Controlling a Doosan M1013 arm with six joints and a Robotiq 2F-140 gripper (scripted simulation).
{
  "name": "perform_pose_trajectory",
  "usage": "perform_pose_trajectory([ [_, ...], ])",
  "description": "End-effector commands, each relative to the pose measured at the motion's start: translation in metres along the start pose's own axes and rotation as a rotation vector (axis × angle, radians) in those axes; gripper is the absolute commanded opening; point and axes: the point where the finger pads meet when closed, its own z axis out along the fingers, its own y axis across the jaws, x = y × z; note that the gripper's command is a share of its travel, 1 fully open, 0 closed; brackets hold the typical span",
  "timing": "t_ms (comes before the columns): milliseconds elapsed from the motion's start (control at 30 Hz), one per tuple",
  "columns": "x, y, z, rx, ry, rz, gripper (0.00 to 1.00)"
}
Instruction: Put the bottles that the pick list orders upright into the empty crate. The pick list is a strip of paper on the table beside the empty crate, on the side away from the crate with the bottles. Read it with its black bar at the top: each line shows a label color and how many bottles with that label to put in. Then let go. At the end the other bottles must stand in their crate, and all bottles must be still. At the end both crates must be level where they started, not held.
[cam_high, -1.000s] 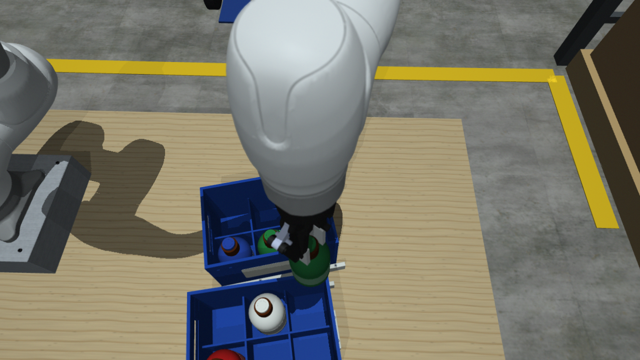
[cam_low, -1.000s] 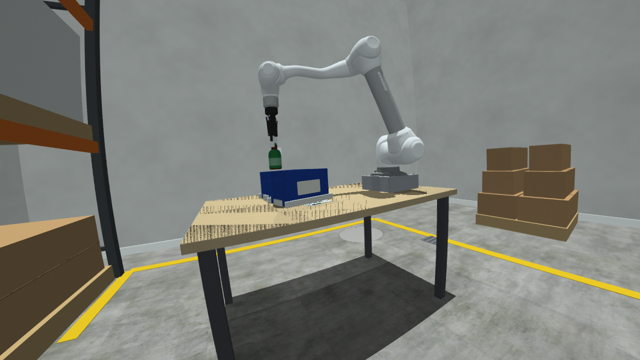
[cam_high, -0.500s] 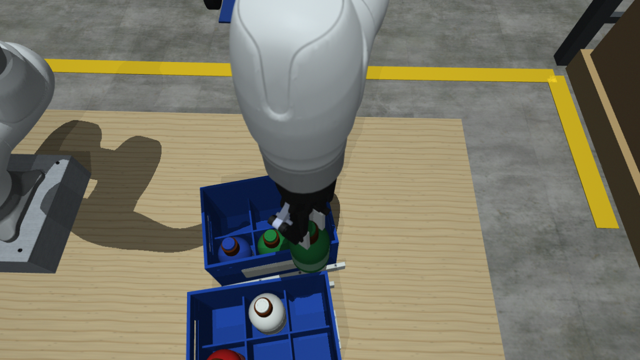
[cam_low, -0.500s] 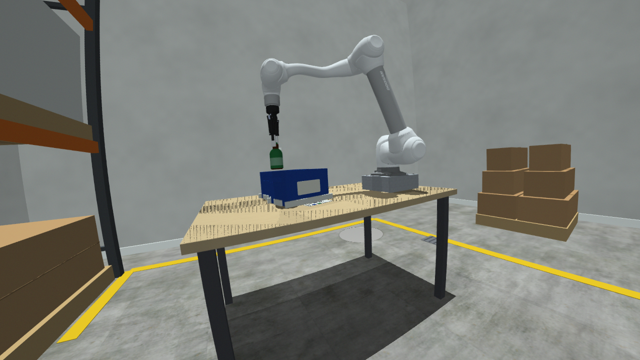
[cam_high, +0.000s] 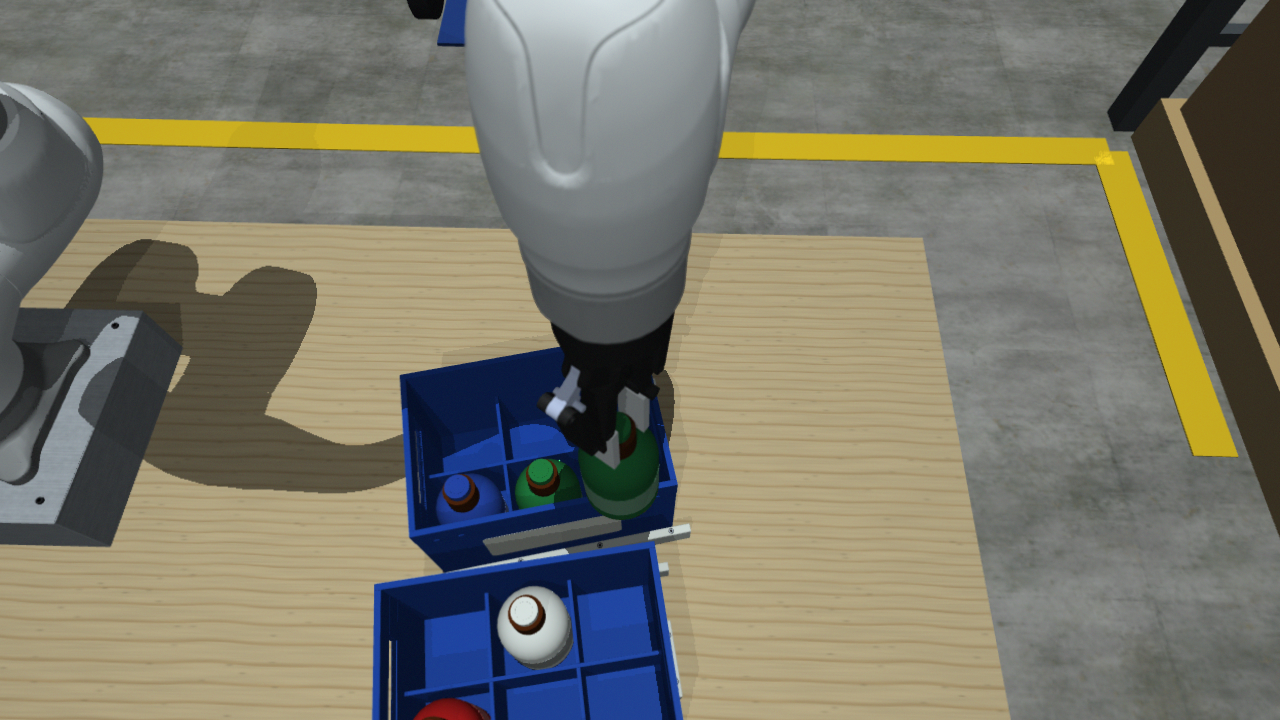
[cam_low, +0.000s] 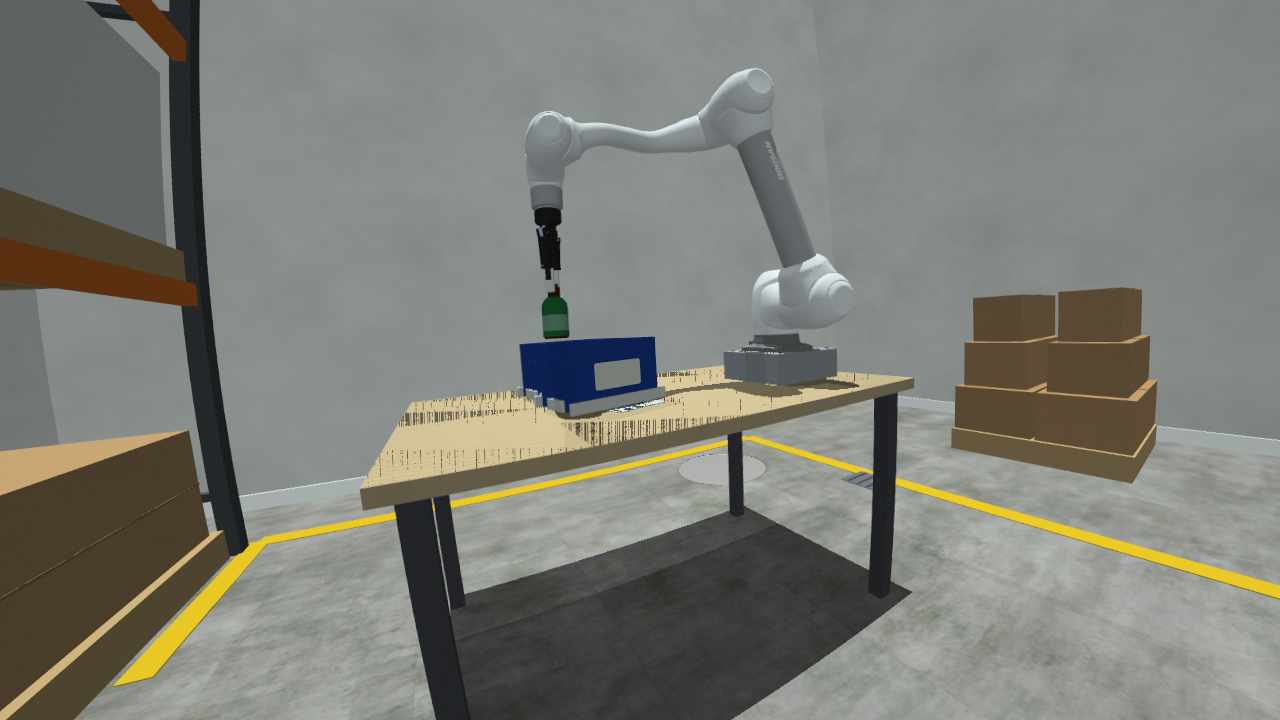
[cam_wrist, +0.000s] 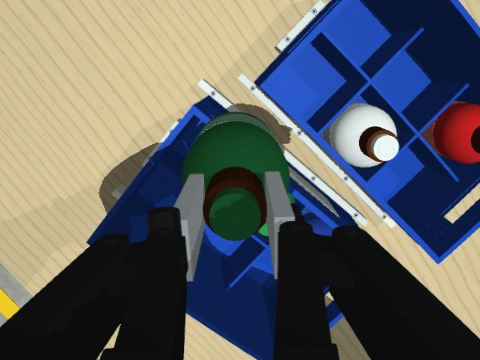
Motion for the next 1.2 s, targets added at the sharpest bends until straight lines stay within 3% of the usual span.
perform_pose_trajectory([
  [0,-0.003,-0.003,0.000,0.000,0.000,0.000,0.00],
  [767,-0.030,-0.039,0.000,0.000,0.000,0.000,0.00],
  [1167,-0.028,-0.037,0.000,0.000,0.000,0.000,0.00],
])
